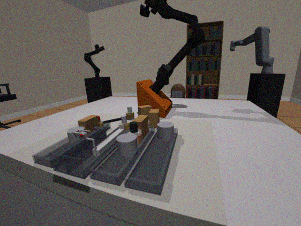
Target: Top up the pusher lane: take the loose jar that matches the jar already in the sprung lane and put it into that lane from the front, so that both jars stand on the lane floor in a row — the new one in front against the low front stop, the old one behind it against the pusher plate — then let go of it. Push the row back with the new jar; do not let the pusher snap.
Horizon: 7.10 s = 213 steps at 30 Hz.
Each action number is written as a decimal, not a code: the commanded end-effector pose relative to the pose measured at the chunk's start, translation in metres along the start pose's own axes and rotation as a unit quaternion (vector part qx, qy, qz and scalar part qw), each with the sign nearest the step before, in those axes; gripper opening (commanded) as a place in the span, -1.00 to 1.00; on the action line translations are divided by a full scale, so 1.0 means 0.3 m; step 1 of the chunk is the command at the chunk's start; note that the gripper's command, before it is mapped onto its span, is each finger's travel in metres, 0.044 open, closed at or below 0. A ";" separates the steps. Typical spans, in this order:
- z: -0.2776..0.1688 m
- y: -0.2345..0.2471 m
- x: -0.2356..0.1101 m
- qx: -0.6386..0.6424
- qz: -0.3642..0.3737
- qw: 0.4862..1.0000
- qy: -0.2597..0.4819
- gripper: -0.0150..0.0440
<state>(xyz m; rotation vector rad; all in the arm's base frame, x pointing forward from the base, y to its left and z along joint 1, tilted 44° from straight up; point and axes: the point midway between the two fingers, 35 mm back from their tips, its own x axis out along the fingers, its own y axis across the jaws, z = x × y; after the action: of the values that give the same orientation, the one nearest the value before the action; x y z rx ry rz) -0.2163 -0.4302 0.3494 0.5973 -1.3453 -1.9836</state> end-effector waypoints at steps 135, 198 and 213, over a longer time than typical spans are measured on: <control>-0.697 -1.112 -1.653 -0.463 -0.069 -0.012 0.884 -0.49; -0.828 -1.118 -2.113 -0.415 0.295 -0.197 0.838 -0.49; -0.844 -1.111 -2.125 -0.415 0.295 -0.197 0.838 -0.49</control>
<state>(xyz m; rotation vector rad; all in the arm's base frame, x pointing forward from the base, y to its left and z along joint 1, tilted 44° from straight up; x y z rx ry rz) 0.2958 -0.0351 -0.0499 -1.9103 -3.9779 -1.4259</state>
